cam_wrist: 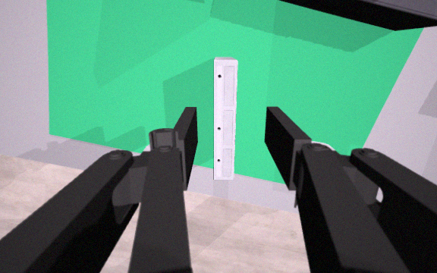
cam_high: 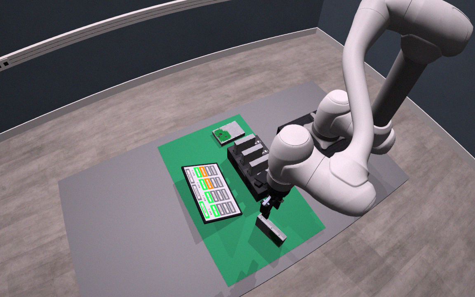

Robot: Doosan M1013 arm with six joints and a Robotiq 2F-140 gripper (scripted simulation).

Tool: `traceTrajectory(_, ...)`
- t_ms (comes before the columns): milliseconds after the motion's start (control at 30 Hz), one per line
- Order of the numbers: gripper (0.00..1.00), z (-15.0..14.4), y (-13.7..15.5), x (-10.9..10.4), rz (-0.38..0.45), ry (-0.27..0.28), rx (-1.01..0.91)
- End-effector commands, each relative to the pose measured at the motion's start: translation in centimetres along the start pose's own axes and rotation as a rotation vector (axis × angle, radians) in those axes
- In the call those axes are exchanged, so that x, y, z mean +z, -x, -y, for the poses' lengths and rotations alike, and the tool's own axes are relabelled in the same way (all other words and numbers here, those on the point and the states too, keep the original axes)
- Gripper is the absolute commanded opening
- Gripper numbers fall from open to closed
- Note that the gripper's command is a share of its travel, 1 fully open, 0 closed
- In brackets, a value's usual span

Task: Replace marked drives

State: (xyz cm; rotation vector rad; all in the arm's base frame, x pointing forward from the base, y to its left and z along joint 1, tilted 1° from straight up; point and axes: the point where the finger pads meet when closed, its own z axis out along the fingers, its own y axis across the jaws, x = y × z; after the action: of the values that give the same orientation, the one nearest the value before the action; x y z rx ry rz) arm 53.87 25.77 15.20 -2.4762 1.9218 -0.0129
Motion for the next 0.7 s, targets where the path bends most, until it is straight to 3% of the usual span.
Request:
traceTrajectory(0,0.40,0.0,0.0,-0.1,0.001,-0.001,0.001)
traceTrajectory(667,0.40,0.1,0.1,3.2,0.000,-0.001,0.014)
